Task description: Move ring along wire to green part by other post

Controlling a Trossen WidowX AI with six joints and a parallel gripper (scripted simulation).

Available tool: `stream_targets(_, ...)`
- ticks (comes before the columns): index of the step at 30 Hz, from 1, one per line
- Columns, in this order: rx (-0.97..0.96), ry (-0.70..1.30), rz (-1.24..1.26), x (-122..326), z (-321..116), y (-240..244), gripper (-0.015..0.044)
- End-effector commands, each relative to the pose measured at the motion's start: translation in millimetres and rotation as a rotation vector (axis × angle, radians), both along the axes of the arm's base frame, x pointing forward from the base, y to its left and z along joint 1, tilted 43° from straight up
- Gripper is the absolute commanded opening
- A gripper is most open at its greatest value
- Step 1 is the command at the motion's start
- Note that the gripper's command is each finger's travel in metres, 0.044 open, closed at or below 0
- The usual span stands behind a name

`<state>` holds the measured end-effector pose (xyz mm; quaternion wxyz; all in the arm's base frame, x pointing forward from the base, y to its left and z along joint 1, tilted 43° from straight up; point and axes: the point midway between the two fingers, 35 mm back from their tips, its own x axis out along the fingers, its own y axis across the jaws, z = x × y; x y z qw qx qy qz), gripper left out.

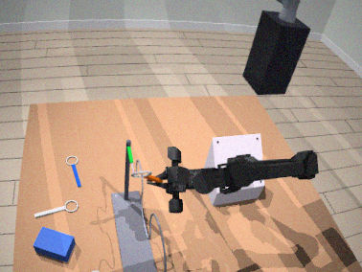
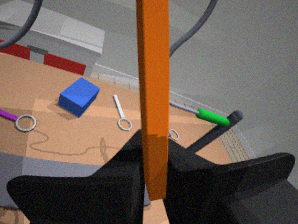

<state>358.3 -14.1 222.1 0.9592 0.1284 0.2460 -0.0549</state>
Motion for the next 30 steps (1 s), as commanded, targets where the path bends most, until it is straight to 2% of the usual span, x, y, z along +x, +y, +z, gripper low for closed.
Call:
stream_targets(1,0.100,-0.009,-0.001,0.8,4.1,6.1,-0.0150)
stream_targets(30,0.717,-0.047,0.000,2.8,31.8,39.5,-0.0150)
